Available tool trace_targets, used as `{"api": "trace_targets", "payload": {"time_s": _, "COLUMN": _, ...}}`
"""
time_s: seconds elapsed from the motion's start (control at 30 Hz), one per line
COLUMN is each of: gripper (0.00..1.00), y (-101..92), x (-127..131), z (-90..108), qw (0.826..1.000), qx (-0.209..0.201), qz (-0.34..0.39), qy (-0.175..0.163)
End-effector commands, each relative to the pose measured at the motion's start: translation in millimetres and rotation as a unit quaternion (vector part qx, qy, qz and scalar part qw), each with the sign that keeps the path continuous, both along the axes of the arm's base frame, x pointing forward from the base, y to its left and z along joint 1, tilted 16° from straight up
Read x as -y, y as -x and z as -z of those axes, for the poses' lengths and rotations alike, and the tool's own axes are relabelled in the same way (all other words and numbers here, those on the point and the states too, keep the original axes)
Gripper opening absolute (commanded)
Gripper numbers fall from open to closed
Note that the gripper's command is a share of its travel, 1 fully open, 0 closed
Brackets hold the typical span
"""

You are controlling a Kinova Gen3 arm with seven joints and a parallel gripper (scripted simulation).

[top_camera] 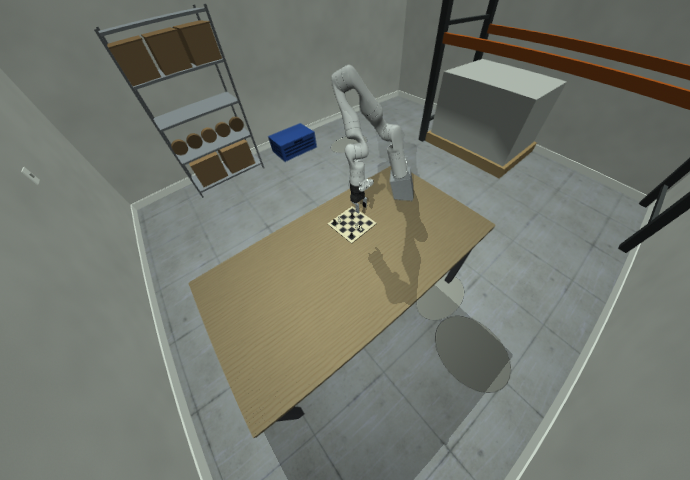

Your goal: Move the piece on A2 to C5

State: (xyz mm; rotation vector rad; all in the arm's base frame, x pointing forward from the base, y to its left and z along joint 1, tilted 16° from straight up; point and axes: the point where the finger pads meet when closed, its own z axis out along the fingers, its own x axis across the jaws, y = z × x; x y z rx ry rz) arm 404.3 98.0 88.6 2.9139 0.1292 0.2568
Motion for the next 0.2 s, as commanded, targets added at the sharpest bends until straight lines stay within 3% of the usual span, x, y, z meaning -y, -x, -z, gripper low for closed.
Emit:
{"api": "trace_targets", "payload": {"time_s": 0.0, "gripper": 1.00, "y": -0.4, "x": -0.5, "z": -2.2, "qw": 1.000, "qx": 0.000, "qz": -0.002, "qy": 0.000}}
{"api": "trace_targets", "payload": {"time_s": 0.17, "gripper": 1.00, "y": -0.4, "x": -0.5, "z": -2.2, "qw": 1.000, "qx": 0.000, "qz": -0.002, "qy": 0.000}}
